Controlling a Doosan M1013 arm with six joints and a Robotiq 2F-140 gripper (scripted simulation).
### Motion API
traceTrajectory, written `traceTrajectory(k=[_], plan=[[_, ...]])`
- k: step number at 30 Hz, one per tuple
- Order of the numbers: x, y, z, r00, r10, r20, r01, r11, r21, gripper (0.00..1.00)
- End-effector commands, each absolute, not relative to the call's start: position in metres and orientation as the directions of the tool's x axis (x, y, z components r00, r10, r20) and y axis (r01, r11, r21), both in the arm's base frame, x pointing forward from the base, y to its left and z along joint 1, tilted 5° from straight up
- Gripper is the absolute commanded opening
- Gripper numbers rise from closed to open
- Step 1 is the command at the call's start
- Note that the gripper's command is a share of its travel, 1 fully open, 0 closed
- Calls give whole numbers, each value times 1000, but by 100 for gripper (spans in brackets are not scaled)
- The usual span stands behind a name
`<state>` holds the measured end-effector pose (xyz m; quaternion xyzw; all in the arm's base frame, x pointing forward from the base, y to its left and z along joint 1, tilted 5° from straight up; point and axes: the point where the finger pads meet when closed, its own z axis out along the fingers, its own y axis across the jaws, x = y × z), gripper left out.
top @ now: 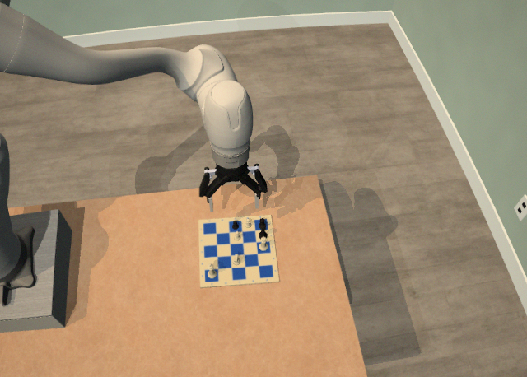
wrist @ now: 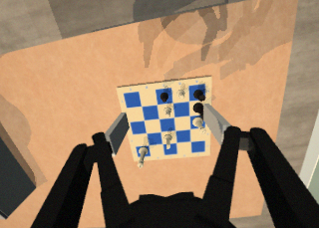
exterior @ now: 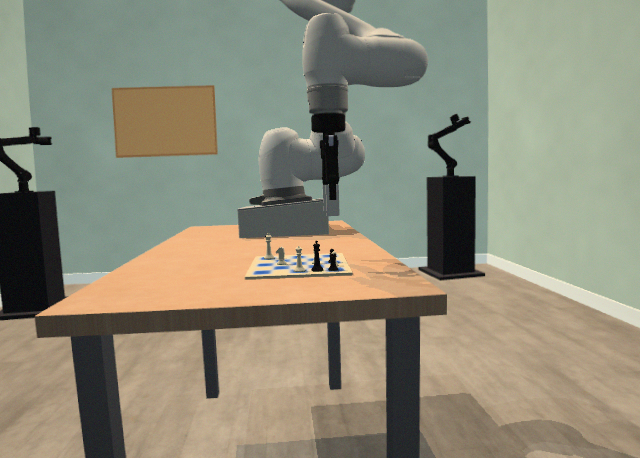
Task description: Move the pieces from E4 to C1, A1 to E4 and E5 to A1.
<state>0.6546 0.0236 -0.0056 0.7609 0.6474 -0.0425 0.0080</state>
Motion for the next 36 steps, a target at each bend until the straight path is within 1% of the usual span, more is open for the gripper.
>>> traceTrajectory(k=[1, 10, 12, 16, 18, 19, 36], plan=[[655, 24, -5, 158, 985, -75, 986, -162, -43, 100], [656, 23, -6, 156, 985, -75, 986, -159, -43, 100], [671, 20, -7, 117, 990, -73, 992, -121, -46, 100], [725, 8, -12, -23, 998, -66, 998, 20, -56, 100], [731, 7, -13, -38, 997, -65, 998, 35, -57, 100], [731, 7, -13, -38, 997, -65, 998, 35, -57, 22], [731, 7, -13, -38, 997, -65, 998, 35, -57, 22]])
